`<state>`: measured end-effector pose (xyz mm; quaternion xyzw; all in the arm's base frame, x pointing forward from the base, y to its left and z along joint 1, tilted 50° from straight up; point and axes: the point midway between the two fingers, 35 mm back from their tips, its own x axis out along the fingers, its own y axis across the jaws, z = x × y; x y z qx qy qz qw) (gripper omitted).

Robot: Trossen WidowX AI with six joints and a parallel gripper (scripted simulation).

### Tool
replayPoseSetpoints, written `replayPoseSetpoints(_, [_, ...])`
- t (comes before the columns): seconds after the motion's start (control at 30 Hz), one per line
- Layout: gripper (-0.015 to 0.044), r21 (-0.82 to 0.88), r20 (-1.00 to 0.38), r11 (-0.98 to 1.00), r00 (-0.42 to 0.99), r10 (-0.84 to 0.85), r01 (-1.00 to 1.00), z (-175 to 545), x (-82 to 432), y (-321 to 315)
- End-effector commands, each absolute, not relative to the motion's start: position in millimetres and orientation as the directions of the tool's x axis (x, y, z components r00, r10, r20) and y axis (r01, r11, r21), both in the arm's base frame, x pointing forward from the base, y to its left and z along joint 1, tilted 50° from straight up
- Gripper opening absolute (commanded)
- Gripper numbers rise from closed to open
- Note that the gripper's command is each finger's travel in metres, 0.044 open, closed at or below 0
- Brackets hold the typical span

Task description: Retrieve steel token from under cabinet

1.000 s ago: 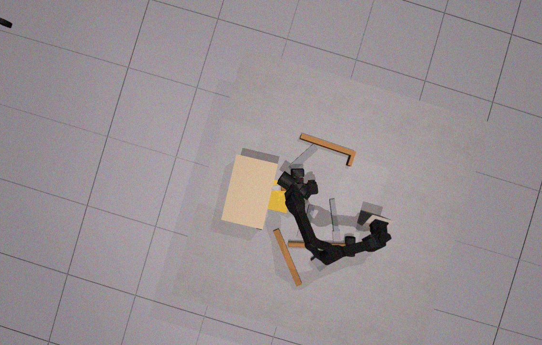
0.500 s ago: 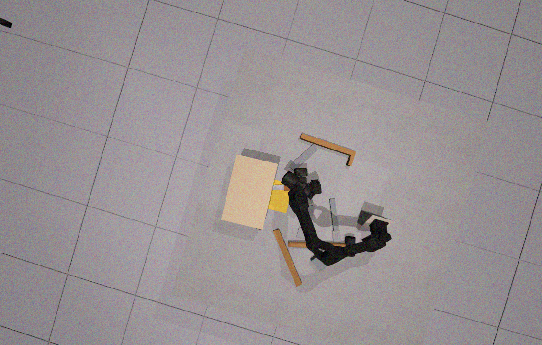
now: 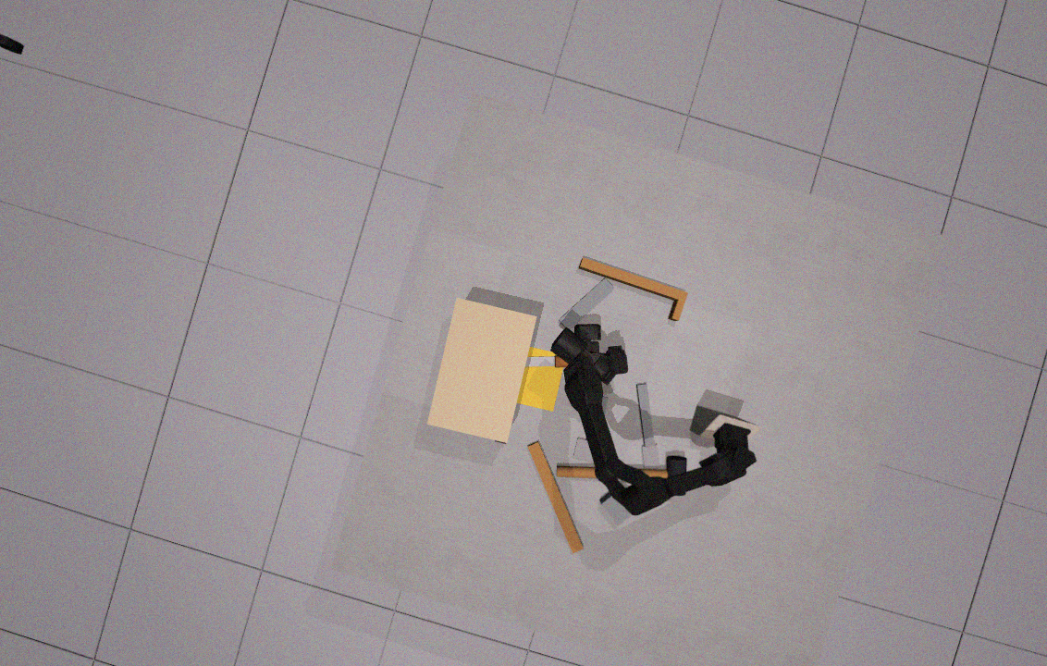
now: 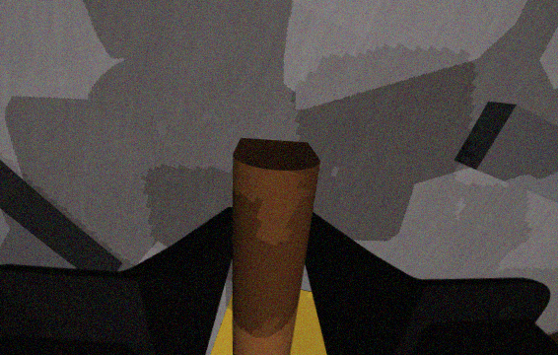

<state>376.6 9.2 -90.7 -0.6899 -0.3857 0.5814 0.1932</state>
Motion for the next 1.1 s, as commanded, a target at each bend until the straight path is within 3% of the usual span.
replayPoseSetpoints(0.0, [0.0000,-0.717,-0.653,-0.627,0.021,0.757,0.306,-93,368,9])
replayPoseSetpoints(1.07, [0.0000,-0.717,-0.654,-0.627,0.020,0.757,0.306,-105,330,-1])
